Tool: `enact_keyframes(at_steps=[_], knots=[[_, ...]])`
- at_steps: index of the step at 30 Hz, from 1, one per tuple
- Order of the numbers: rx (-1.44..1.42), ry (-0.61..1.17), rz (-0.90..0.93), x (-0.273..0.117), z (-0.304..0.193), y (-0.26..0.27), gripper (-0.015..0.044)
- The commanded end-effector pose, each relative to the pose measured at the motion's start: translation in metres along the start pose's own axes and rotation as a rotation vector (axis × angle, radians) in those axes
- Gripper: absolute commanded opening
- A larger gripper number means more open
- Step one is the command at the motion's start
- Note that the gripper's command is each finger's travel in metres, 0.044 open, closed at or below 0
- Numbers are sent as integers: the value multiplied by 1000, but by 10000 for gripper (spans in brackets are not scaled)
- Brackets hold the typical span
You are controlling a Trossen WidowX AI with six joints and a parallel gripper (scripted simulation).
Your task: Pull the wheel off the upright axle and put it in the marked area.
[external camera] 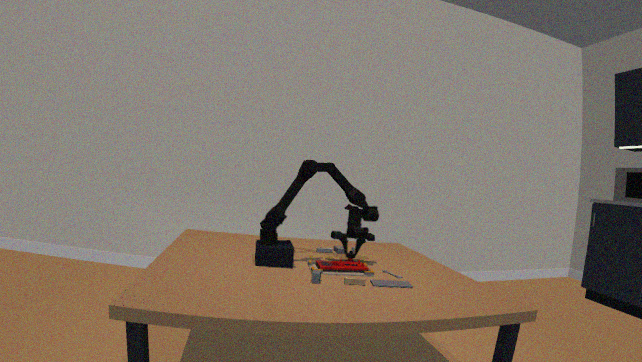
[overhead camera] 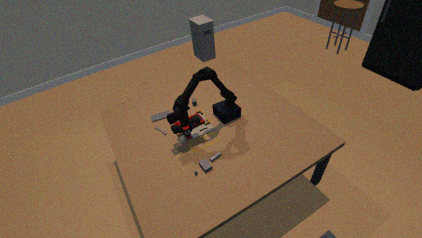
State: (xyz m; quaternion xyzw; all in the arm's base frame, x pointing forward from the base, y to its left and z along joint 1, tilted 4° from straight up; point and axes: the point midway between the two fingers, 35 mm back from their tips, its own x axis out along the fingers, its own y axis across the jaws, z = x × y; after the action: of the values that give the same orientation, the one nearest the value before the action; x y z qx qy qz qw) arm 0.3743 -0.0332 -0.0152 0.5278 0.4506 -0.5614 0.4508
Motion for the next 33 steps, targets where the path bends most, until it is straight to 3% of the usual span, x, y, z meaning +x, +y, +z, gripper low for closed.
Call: enact_keyframes(at_steps=[1,33], knots=[[0,1,0,-3,0,0,0],[1,2,1,-14,0,0,0]])
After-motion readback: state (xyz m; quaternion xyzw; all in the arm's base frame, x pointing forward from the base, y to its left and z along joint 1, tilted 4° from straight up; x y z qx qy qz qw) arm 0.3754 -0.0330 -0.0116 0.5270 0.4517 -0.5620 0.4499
